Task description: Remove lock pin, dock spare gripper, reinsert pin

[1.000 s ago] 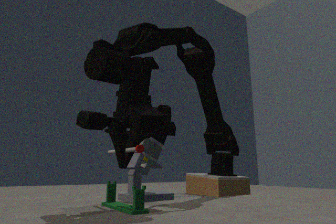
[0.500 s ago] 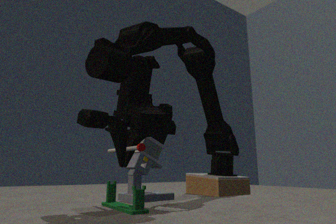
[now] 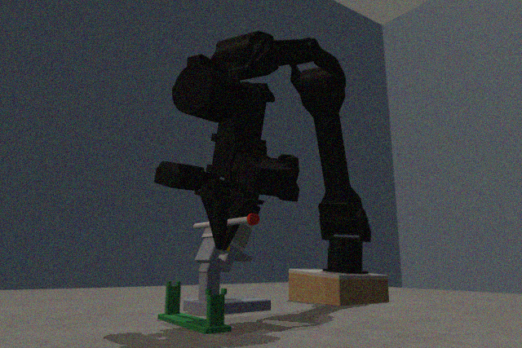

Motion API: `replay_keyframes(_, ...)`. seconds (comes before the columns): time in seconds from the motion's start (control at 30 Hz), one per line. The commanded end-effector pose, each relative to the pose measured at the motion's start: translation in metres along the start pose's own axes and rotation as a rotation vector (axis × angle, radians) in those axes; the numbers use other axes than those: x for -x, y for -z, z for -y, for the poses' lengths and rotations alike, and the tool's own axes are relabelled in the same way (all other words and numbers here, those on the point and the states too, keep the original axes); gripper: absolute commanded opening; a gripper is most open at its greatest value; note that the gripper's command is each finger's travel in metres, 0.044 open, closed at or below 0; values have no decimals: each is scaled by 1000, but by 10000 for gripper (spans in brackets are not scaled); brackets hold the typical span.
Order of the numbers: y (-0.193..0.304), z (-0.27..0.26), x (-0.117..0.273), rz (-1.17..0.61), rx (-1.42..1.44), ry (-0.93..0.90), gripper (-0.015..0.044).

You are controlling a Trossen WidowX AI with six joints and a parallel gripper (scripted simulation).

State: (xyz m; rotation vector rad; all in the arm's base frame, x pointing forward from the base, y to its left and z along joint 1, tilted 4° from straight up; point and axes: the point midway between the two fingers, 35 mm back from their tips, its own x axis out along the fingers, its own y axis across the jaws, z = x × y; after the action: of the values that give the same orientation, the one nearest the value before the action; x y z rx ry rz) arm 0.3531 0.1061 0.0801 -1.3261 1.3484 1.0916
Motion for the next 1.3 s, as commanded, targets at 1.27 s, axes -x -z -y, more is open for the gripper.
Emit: replay_keyframes(1.27, -14, -61, -42, 6, 45, 6, 0)
